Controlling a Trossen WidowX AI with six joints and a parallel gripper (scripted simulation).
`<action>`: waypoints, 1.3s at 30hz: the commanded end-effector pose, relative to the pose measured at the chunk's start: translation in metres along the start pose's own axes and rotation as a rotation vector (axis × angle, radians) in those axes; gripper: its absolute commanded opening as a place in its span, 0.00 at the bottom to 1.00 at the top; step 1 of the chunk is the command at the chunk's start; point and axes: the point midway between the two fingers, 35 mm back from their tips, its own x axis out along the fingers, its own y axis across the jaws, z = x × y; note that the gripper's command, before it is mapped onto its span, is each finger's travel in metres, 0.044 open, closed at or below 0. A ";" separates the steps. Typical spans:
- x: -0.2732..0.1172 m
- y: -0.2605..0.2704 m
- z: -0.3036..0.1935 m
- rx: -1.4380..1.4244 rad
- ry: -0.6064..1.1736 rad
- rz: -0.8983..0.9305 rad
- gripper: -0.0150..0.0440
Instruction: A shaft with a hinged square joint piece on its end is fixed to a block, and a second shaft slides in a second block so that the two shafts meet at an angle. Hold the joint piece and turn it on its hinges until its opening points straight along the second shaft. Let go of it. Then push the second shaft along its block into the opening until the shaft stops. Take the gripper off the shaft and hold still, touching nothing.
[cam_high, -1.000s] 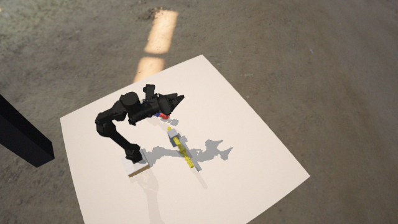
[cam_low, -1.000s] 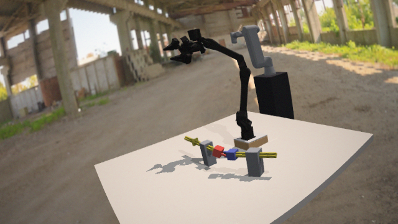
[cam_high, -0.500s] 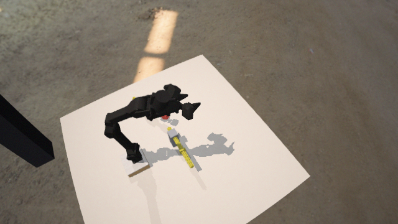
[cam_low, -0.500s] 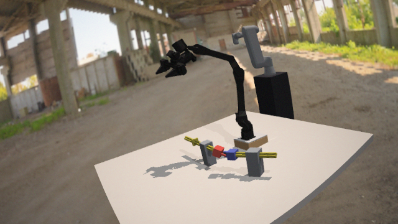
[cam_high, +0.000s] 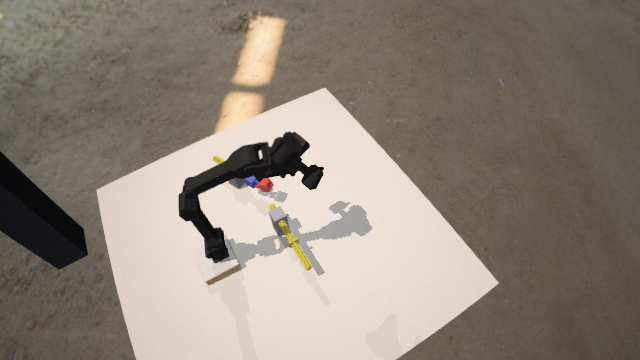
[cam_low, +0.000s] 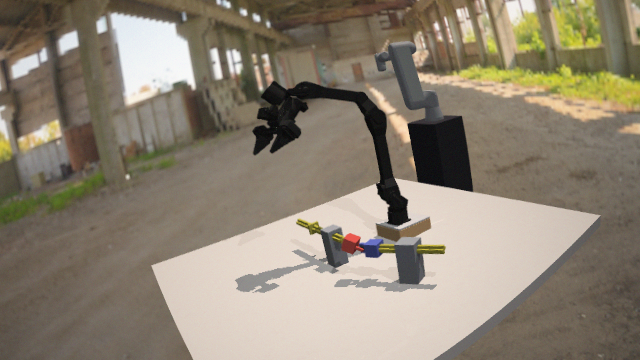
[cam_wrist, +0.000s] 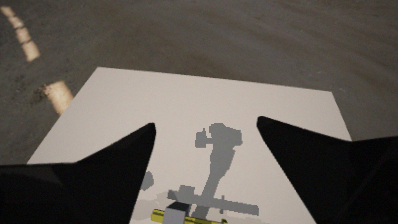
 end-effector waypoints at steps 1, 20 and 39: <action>0.023 0.015 -0.016 0.064 0.106 0.027 1.00; 0.093 0.107 -0.116 0.231 0.706 -0.020 1.00; 0.100 0.141 -0.158 0.331 0.900 -0.228 1.00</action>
